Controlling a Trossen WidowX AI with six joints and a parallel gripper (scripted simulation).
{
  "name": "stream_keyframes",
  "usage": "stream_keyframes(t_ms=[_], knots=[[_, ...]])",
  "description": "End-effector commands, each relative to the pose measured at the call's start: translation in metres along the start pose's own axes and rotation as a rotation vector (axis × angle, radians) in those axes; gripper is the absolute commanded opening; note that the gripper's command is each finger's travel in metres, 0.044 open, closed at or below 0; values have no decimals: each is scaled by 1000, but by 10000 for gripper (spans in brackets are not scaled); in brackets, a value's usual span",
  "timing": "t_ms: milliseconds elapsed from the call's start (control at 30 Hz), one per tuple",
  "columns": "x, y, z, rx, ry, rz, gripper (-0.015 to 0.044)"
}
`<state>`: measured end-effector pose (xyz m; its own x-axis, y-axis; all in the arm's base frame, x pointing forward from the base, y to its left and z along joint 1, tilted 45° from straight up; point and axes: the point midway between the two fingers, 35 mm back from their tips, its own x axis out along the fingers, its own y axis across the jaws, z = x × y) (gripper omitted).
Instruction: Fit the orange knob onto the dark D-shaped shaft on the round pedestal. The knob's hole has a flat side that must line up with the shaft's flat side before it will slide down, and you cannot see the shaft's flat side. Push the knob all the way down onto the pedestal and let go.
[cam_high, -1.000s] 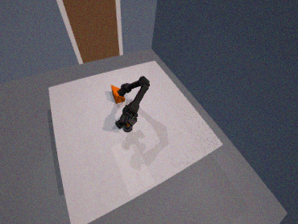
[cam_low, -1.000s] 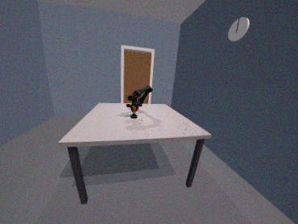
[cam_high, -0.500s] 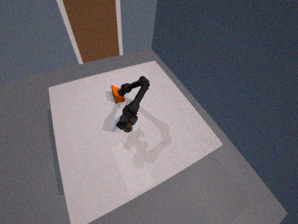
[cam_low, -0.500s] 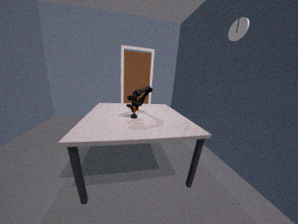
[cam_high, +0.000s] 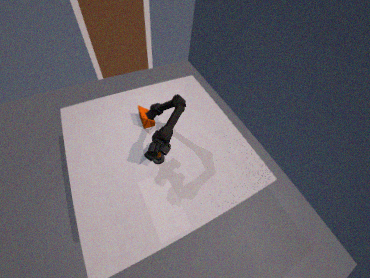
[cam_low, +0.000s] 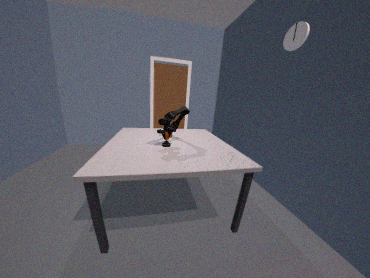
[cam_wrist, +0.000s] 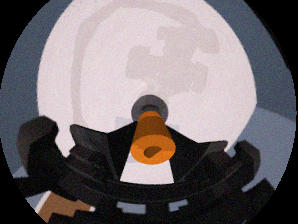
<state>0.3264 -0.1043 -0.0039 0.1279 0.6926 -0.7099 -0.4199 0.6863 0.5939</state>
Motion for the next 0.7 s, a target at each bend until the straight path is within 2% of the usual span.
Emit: stream_keyframes(t_ms=[0,233,433,667], knots=[[1,0,1,-7,-3,-1,0],[-4,-1,2,-16,-3,-1,0],[-3,-1,1,-206,-3,-2,0],[-1,-1,0,-216,-3,-2,0]])
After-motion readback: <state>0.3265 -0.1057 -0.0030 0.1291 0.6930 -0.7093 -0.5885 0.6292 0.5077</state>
